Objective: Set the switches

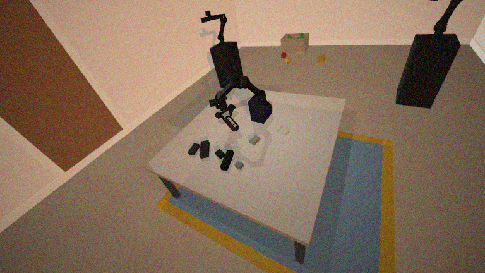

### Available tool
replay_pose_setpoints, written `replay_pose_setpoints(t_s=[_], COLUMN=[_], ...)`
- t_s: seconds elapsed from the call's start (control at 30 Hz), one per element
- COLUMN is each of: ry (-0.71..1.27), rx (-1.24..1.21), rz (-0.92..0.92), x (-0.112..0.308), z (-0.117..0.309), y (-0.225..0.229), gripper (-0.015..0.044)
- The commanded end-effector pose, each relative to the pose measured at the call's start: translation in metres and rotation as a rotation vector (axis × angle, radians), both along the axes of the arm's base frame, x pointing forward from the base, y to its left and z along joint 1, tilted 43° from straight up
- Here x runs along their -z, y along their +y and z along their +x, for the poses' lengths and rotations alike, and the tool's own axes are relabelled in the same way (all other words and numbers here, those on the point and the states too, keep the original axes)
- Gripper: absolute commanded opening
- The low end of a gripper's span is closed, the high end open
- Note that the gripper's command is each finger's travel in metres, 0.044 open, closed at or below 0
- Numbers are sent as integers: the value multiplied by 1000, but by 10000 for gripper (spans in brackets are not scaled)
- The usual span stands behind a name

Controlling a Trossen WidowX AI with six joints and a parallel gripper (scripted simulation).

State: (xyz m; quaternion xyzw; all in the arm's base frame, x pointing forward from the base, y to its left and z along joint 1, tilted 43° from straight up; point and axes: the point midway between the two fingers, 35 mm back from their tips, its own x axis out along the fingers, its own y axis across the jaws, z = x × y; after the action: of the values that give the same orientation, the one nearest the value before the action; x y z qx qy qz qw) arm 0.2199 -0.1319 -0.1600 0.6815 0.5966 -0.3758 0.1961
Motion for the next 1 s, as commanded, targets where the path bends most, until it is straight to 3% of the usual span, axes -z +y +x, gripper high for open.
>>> replay_pose_setpoints(t_s=[0.0,0.97], ry=[-6,-5], rx=[7,7], rz=[0,1], x=[-6,-27], z=[2,7], y=[-1,3], gripper=[335,335])
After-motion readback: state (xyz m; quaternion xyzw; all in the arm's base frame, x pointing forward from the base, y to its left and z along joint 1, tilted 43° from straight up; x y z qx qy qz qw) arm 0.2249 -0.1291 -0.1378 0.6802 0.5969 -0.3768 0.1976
